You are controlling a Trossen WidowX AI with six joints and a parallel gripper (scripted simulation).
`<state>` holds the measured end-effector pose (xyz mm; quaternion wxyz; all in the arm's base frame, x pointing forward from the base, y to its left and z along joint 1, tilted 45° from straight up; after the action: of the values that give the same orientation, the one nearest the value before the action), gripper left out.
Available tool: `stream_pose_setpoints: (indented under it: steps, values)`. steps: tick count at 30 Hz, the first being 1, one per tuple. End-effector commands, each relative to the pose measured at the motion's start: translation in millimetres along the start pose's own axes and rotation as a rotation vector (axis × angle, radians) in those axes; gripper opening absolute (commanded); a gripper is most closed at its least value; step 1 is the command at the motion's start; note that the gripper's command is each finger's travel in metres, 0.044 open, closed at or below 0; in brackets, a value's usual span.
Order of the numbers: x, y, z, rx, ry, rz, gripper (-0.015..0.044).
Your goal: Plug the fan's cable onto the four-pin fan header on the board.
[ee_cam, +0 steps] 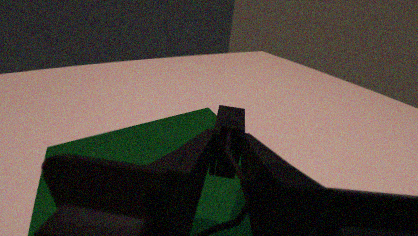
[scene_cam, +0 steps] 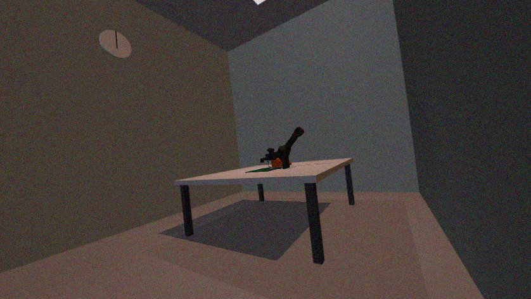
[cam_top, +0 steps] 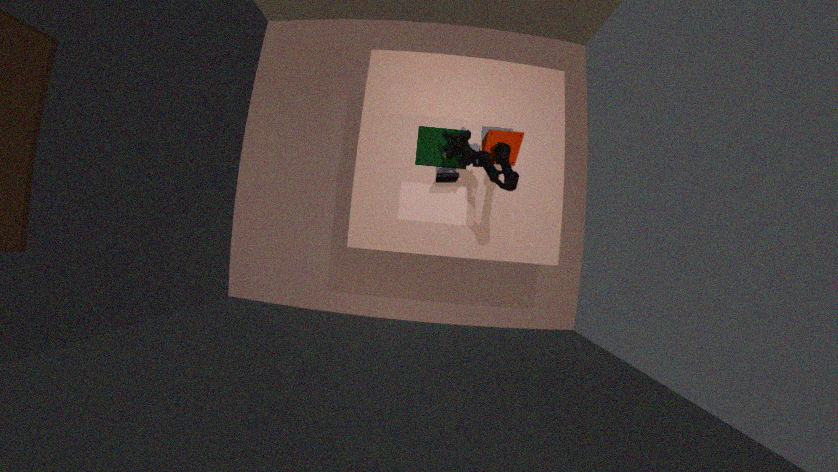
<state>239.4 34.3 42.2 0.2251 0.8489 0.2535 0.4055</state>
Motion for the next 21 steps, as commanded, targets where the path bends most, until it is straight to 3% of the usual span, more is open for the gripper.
stream_pose_setpoints:
  steps: [1, 21]
  values:
    - [0, -4, 1, -0.003, -0.001, 0.003, 0.0000]
    - [-2, -20, 4, -0.002, -0.002, 0.003, 0.0000]
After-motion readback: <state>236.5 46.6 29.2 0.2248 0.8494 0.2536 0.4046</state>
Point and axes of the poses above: the point midway between the two fingers, 35 mm back from their tips, its own z axis out along the fingers, its own x axis across the jaws, y = z × x, the point moved 7 cm from there along -z, back along the fingers, and after that the axes turned 3 degrees about z, right-handed, at the moved point
